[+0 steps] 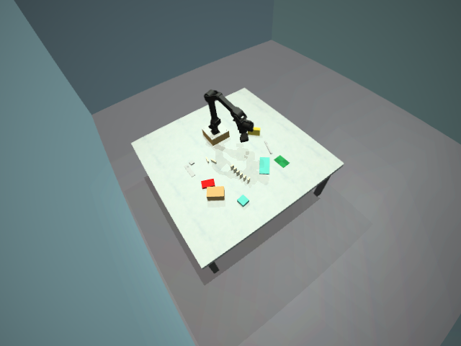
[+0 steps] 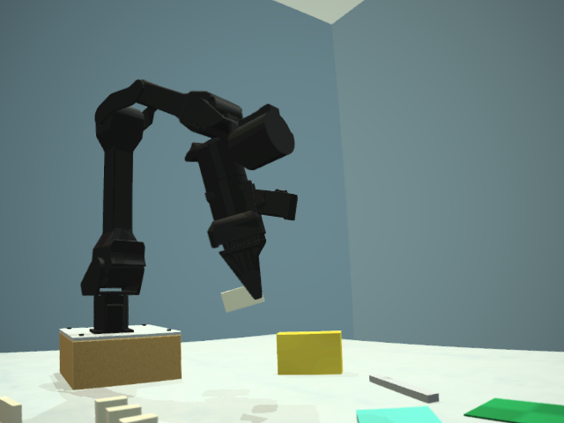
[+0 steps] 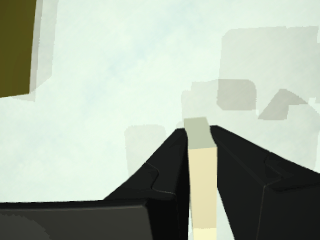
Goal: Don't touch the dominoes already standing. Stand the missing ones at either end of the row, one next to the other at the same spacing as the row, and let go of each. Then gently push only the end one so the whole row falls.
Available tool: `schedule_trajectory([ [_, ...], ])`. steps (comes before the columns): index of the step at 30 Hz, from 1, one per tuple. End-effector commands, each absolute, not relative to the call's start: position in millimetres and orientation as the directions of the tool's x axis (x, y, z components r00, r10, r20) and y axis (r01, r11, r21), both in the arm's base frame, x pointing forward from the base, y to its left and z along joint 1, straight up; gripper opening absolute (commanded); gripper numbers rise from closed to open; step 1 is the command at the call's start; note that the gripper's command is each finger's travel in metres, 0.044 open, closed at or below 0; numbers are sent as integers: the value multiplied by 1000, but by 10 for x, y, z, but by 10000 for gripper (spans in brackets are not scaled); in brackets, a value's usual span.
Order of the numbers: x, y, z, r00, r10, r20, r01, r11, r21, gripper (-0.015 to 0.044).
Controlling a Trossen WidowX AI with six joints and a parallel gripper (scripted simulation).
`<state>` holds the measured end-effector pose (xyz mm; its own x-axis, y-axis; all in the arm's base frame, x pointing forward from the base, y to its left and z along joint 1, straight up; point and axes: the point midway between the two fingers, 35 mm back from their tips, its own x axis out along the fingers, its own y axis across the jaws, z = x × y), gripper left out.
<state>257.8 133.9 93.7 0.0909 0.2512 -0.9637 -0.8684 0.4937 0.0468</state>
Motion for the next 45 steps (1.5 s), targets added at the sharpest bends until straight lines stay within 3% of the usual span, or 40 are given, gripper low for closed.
schedule_trajectory([
  [1, 2635, 1356, 839, 114, 333, -936, -854, 514, 79, 28],
  [22, 2877, 1277, 633, 306, 681, -666, -829, 534, 165, 28],
  [45, 2614, 998, 756, 430, 861, -273, -880, 467, 86, 28],
])
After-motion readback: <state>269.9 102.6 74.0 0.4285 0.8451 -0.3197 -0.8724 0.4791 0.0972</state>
